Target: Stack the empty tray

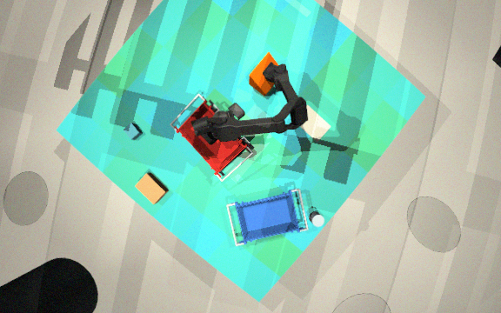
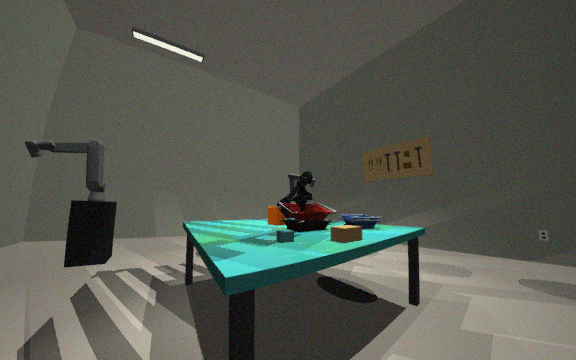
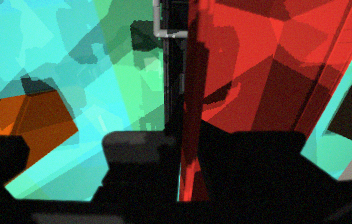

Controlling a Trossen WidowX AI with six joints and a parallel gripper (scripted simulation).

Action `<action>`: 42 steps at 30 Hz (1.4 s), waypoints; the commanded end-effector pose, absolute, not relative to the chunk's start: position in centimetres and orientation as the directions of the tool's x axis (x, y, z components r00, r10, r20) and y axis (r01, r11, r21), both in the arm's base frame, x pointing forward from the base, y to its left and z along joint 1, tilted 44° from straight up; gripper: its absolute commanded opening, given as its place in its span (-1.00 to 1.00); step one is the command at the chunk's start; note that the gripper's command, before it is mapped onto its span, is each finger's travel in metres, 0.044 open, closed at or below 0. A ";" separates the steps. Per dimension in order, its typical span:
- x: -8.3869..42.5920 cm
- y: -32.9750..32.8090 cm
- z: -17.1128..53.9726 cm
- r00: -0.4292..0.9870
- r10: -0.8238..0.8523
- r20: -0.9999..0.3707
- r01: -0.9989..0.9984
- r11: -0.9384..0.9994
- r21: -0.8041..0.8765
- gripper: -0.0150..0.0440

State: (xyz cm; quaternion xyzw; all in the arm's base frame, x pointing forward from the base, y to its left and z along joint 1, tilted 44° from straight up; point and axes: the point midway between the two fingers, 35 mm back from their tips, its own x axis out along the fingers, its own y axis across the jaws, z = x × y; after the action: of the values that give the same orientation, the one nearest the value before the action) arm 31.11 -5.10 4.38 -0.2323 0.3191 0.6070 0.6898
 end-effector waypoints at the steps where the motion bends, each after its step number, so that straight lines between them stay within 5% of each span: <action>1: 30.8 -4.5 4.3 0.035 0.692 -0.721 -0.987 0.137 0.083 -0.49; 42: 31.1 -5.0 4.3 0.058 0.689 -0.722 -0.986 0.154 0.068 -0.49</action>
State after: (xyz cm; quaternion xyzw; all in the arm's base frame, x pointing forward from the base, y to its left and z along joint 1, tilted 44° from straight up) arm 31.09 -5.06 4.36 -0.2321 0.3192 0.6074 0.6895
